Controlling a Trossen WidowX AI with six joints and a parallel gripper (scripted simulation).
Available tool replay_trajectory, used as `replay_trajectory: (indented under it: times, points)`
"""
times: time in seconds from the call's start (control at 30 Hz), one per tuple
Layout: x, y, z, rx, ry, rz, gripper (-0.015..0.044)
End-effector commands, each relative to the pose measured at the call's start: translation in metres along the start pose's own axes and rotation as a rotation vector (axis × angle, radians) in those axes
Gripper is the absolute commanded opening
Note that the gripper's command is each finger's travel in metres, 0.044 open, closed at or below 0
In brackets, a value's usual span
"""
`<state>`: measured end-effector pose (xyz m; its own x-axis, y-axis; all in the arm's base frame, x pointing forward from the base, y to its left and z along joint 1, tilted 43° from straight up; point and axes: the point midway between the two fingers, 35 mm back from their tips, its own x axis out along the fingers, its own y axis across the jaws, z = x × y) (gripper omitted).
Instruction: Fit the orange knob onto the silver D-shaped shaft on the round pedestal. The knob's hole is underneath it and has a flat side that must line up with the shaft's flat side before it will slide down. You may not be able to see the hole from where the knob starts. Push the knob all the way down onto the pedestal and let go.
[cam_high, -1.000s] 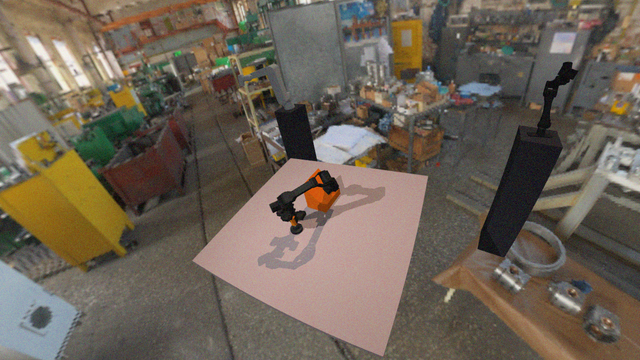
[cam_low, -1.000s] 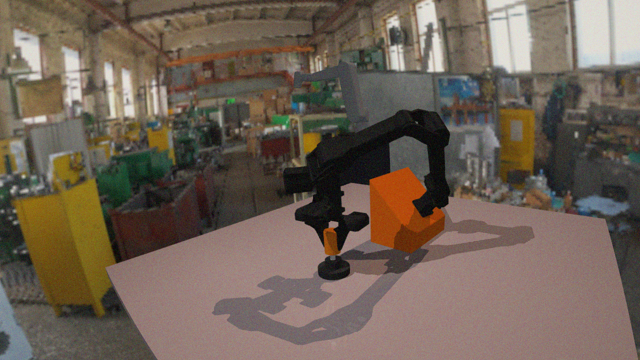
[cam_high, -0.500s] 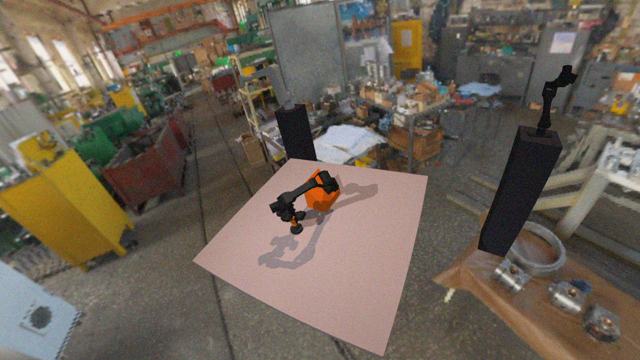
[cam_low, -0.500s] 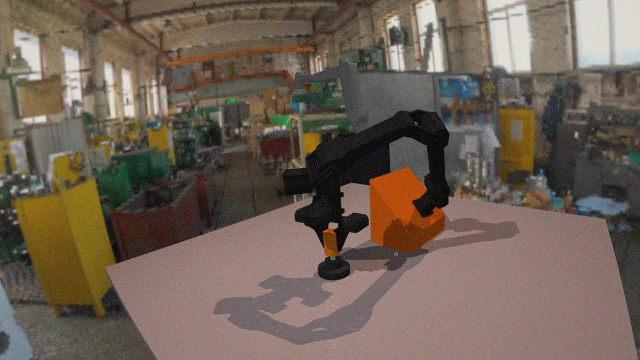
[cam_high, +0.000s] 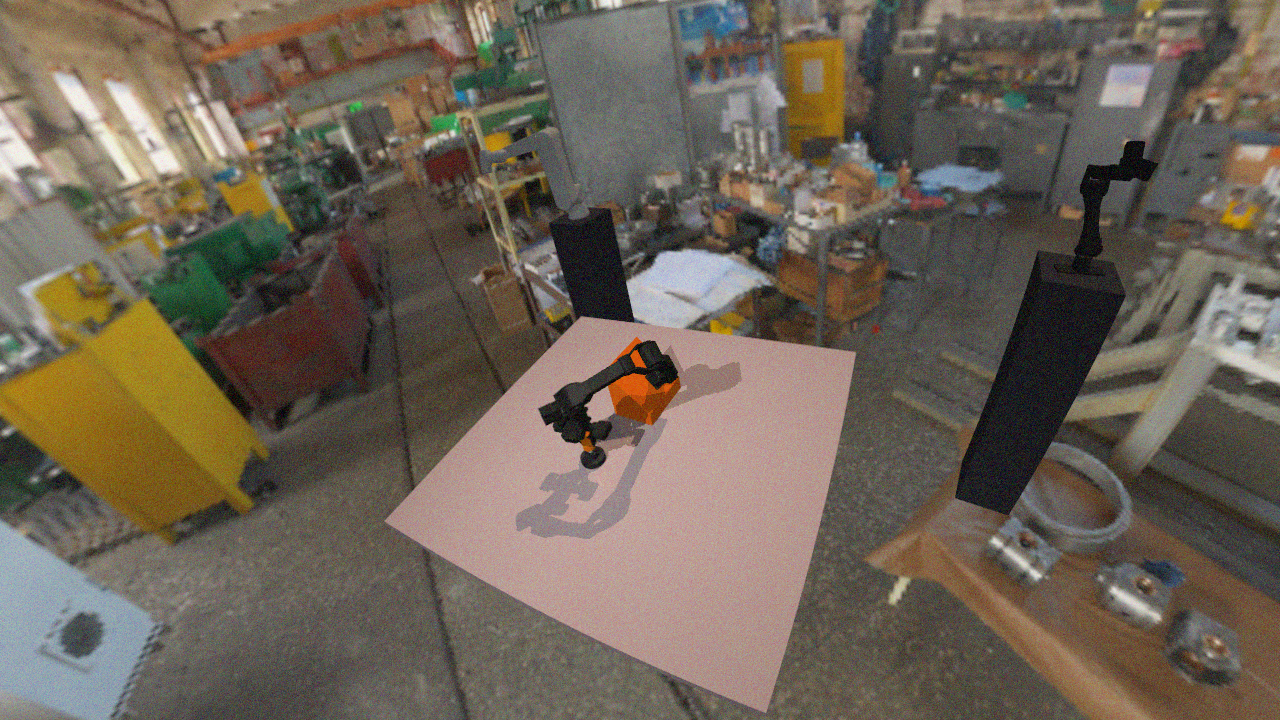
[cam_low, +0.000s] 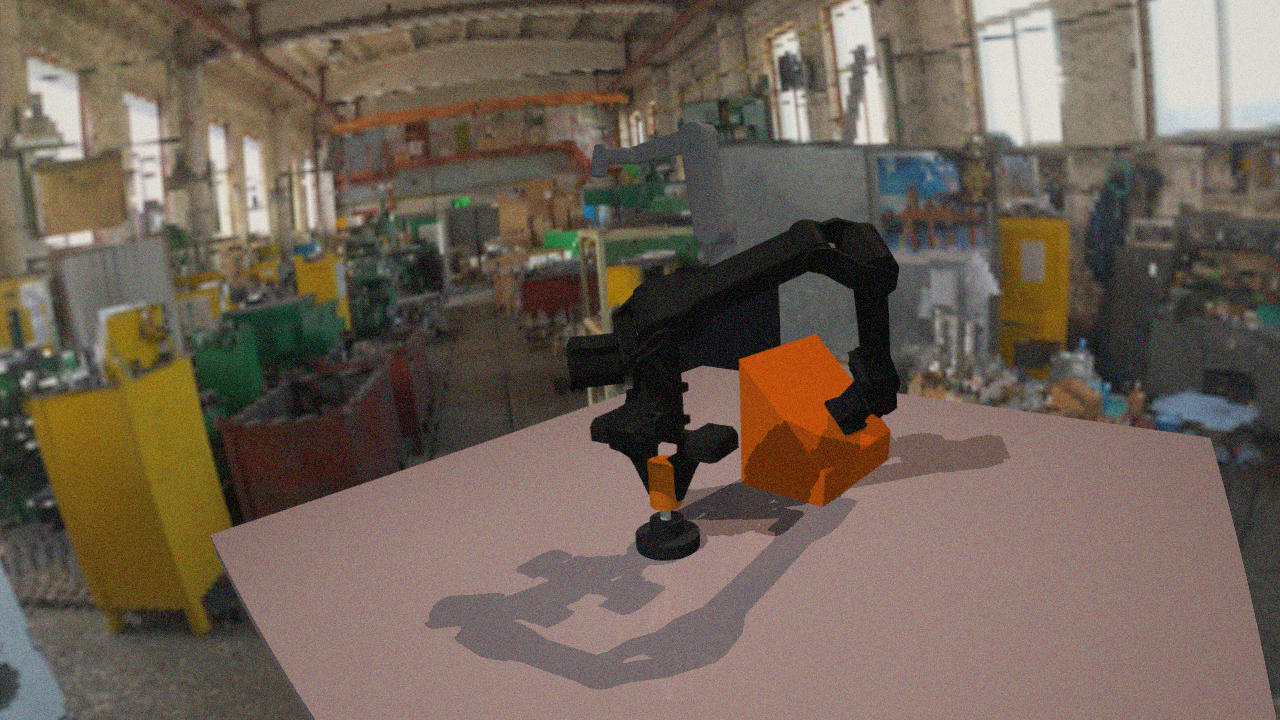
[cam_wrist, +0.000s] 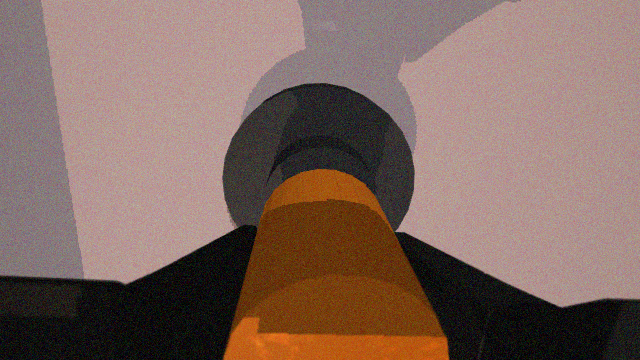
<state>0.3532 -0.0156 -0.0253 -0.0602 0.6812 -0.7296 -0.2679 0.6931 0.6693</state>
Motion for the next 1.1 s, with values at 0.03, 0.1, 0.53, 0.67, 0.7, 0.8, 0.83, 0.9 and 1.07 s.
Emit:
replay_trajectory:
  times: [0.03,0.1,0.53,0.67,0.7,0.8,0.83,0.9,1.07]
  points:
    - [-0.0025,0.0002,0.0034,-0.006,-0.004,-0.006,0.0000]
    - [-0.0017,0.0001,0.0038,-0.006,-0.004,-0.006,0.0000]
    - [0.0020,-0.0008,0.0009,-0.006,-0.004,-0.006,0.0000]
    - [0.0016,-0.0007,-0.0003,-0.006,-0.004,-0.006,0.0000]
    - [-0.0001,-0.0006,-0.0002,-0.006,-0.004,-0.006,0.0000]
    - [-0.0014,-0.0003,0.0002,-0.006,-0.004,-0.006,0.0000]
    - [-0.0019,-0.0002,0.0005,-0.006,-0.004,-0.006,0.0000]
    - [-0.0021,-0.0001,0.0005,-0.031,-0.004,-0.006,0.0000]
    - [-0.0032,-0.0002,0.0021,-0.205,-0.003,-0.006,0.0000]
